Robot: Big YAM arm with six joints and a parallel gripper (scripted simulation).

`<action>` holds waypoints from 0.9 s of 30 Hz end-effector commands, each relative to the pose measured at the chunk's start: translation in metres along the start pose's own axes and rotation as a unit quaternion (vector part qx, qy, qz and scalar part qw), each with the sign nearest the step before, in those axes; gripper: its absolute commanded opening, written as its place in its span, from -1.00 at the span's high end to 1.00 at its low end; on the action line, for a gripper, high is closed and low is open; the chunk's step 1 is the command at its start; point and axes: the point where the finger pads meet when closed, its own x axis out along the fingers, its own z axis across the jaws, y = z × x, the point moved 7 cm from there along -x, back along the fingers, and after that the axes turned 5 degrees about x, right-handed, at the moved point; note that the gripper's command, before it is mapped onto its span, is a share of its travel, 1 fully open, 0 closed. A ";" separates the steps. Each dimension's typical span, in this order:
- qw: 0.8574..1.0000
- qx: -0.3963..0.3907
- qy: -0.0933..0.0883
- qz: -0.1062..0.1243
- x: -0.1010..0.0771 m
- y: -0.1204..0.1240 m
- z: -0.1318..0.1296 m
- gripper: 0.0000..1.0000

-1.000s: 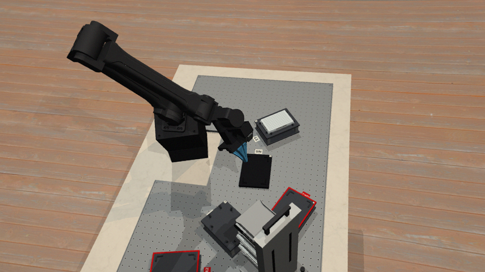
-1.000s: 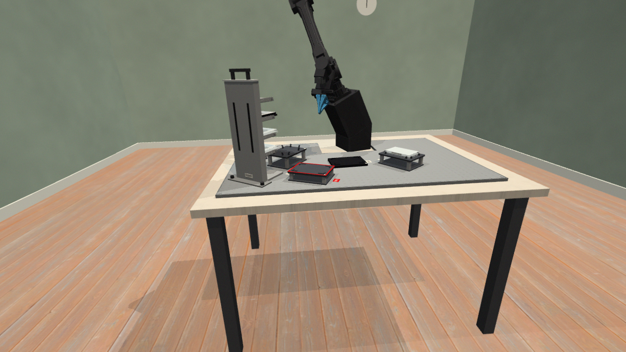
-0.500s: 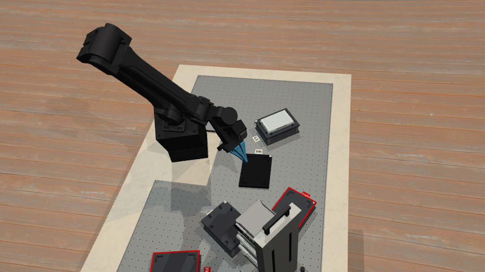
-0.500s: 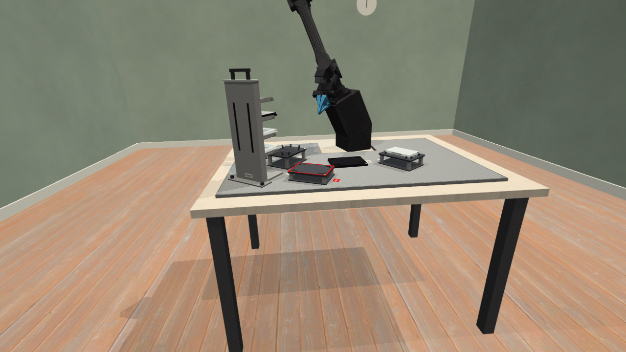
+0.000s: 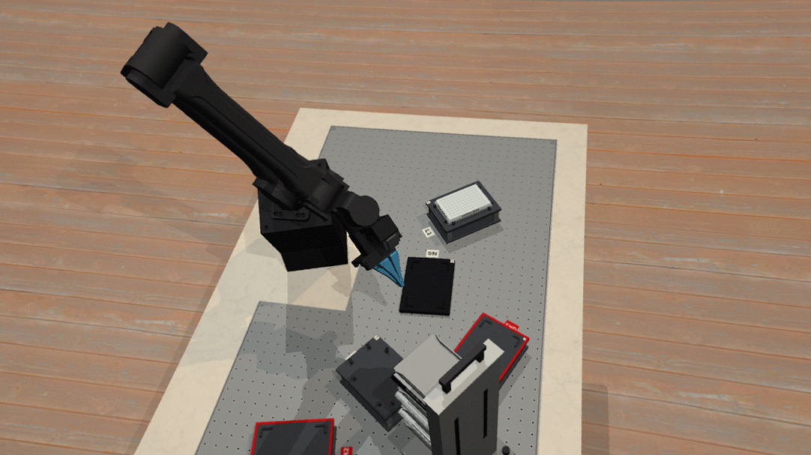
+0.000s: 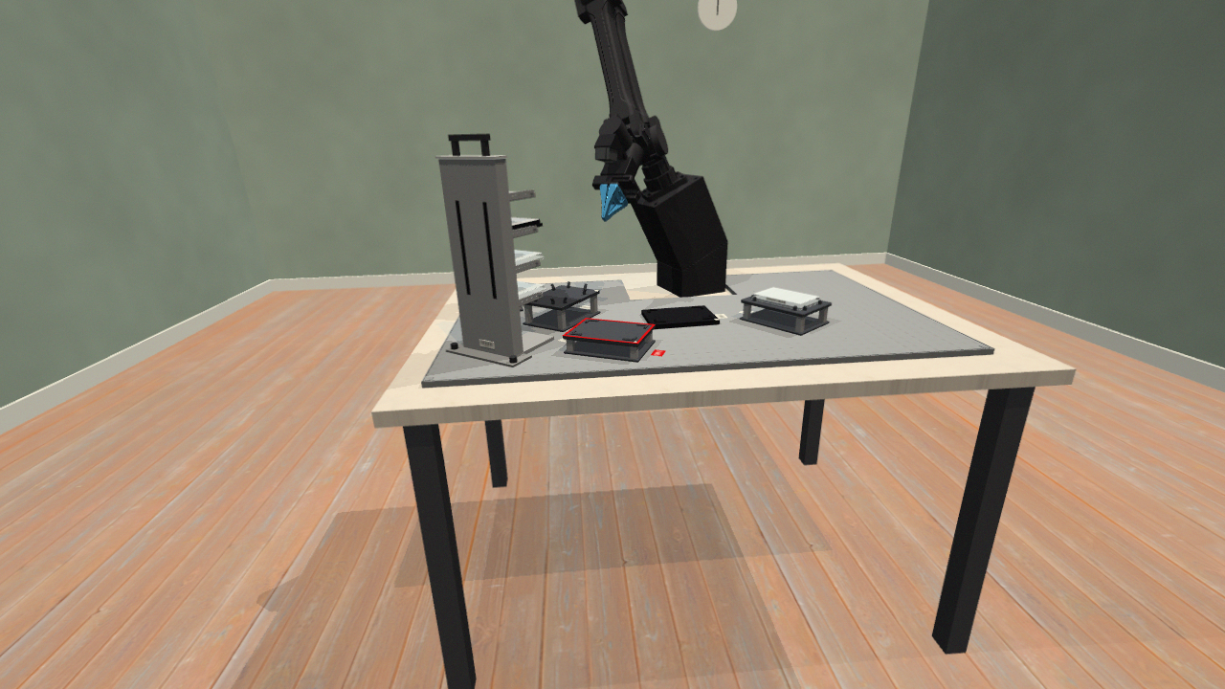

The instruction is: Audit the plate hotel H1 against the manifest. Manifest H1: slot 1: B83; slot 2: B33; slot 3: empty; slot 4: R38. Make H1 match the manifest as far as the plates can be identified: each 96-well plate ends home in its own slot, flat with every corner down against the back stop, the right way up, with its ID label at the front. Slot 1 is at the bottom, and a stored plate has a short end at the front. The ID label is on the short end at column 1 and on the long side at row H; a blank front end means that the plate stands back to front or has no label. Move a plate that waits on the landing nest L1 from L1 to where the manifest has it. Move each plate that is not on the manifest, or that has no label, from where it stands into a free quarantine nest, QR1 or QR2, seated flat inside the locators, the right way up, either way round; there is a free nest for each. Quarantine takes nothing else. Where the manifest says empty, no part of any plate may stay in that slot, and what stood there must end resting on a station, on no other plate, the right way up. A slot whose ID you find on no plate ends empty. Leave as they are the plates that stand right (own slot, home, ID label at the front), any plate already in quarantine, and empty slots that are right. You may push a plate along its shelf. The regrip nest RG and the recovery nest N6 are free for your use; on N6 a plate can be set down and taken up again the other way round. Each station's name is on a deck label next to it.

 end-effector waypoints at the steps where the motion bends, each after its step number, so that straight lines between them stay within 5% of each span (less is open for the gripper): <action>1: 1.000 -0.007 0.012 -0.015 0.006 -0.021 -0.012 1.00; 6: 1.000 -0.012 0.012 -0.003 0.004 -0.011 -0.029 1.00; 27: 1.000 -0.016 0.015 -0.013 0.006 -0.030 -0.088 1.00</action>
